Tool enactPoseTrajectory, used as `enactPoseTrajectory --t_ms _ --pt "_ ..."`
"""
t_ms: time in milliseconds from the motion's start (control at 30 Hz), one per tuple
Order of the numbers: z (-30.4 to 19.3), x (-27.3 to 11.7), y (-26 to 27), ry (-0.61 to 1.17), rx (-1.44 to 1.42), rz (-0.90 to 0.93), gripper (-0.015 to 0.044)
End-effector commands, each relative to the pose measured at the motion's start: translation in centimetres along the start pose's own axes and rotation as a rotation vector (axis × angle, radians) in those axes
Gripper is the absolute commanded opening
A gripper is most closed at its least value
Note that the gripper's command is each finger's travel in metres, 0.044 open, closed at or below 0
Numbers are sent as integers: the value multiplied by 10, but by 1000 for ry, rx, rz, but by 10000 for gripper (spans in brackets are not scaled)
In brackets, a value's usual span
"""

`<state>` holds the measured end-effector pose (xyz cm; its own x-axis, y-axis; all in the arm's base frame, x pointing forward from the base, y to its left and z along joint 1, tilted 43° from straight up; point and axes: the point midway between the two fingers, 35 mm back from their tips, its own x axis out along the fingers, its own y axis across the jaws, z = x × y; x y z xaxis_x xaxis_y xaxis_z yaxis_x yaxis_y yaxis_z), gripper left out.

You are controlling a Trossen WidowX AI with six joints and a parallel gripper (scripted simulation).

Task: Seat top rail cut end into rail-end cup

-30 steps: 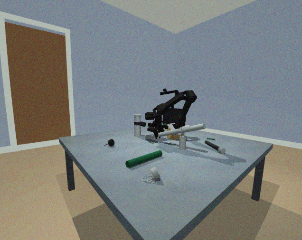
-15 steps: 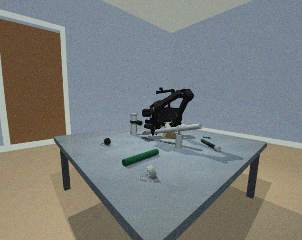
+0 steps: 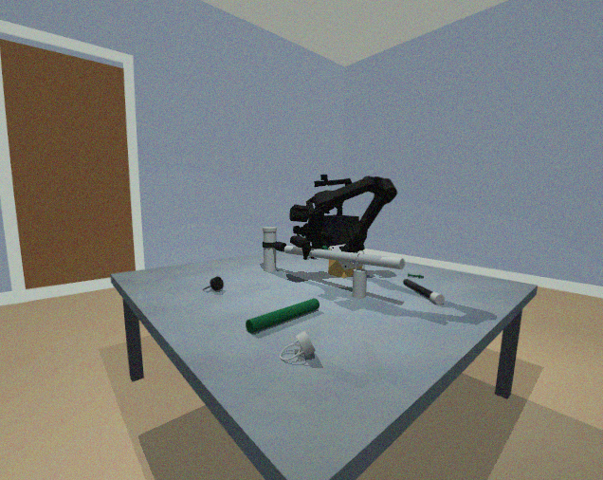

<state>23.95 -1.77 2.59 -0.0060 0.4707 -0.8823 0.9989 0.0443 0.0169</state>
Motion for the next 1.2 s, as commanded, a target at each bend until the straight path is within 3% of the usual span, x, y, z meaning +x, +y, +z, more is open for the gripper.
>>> enactPoseTrajectory --t_ms 0,1167 --pt "4 -6 3 -25 -6 14 0" --pt "9 -9 9 -5 0 1 0"
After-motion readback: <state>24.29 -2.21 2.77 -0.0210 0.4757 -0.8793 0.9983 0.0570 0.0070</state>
